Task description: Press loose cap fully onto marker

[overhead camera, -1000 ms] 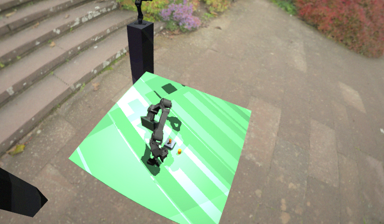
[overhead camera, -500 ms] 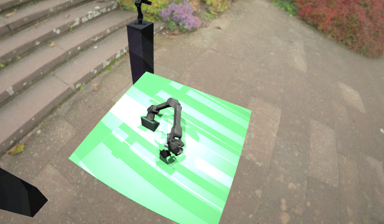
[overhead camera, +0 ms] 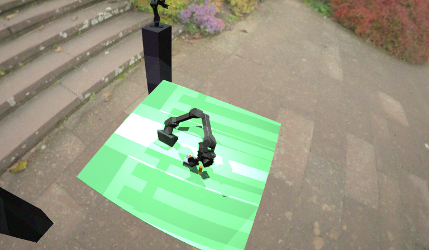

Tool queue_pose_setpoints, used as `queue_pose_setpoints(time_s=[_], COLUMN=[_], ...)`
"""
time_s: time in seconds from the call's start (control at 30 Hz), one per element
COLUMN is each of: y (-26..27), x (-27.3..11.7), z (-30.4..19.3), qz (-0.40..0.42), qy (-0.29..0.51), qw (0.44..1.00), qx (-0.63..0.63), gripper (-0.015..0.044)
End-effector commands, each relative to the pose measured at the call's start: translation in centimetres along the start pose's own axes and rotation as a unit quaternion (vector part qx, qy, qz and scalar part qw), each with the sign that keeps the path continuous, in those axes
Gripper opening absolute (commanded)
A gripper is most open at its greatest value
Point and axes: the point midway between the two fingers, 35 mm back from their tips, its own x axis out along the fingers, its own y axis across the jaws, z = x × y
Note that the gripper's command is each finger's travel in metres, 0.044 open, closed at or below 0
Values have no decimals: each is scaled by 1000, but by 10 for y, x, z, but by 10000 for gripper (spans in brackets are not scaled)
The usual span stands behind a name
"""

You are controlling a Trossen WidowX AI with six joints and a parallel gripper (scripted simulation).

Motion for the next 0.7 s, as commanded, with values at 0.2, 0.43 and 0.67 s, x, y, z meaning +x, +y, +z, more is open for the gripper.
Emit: queue_pose_setpoints(time_s=[0.2,0.43,0.67], y=[2,3,3], x=[32,47,58], z=[-2,-2,-2], qz=[-1,0,0], qy=[3,3,3], qw=[1000,1000,1000], qx=[4,4,4], gripper=[237,237,237])
